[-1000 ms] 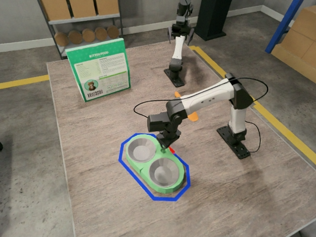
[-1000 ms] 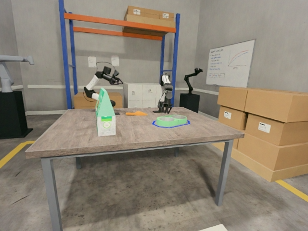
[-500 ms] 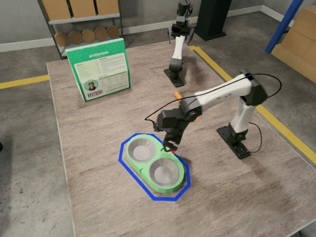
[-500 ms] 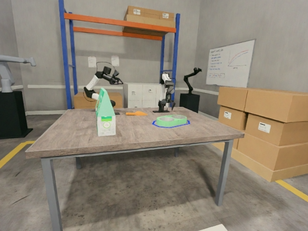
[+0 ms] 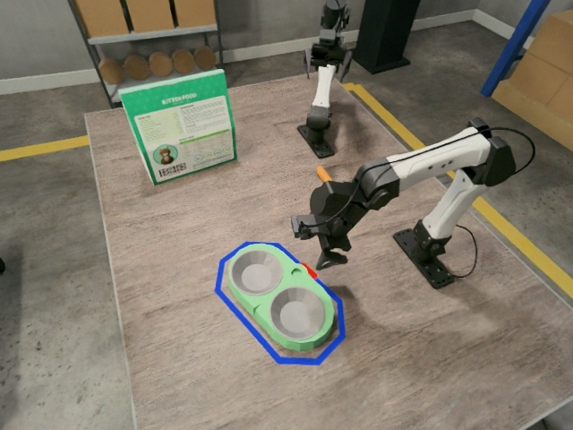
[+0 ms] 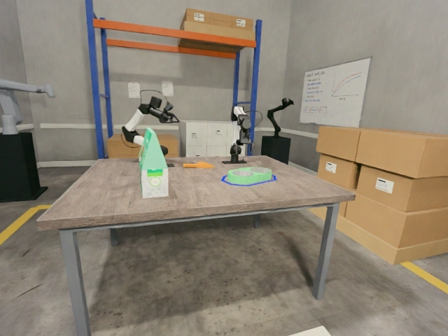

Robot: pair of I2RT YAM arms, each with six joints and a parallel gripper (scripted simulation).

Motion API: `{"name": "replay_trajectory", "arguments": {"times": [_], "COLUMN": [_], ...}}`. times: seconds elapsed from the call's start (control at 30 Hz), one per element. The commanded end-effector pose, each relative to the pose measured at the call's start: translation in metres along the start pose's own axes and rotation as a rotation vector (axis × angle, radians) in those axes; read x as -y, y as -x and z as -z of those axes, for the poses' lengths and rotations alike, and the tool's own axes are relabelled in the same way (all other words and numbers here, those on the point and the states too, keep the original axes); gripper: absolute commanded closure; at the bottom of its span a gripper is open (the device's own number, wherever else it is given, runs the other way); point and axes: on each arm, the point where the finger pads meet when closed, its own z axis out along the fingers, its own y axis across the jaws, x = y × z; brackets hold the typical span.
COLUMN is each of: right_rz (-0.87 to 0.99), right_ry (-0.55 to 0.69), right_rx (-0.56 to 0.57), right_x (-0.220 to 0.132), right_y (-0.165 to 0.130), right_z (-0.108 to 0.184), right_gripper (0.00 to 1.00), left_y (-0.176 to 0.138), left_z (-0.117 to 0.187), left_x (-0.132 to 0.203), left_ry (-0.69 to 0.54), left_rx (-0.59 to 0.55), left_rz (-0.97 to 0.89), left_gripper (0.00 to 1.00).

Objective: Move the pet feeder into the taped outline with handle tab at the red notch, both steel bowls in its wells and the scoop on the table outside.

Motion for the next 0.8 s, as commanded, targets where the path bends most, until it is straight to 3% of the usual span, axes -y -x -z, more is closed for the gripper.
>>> {"name": "replay_trajectory", "arguments": {"times": [0.0,0.07,0.77], "right_rz": [0.002,0.002,0.002], "right_ry": [0.005,0.005,0.005], "right_rx": [0.004,0.004,0.004], "right_x": [-0.0005,-0.0005,-0.0005], "right_y": [0.0026,0.0026,0.0026], "right_z": [-0.0007,-0.0007,-0.0007], "right_gripper": [0.00,0.00,0.00], "left_y": [0.0054,-0.0008,-0.0008], "left_z": [0.0064,-0.0006,-0.0006], "left_x": [0.0010,0.0032,0.0030], "left_ry": [0.027,0.015,0.015], "left_rx": [0.055,0.018,0.018], "left_rz": [0.059,0.046,0.047], "left_gripper": [0.00,0.00,0.00]}}
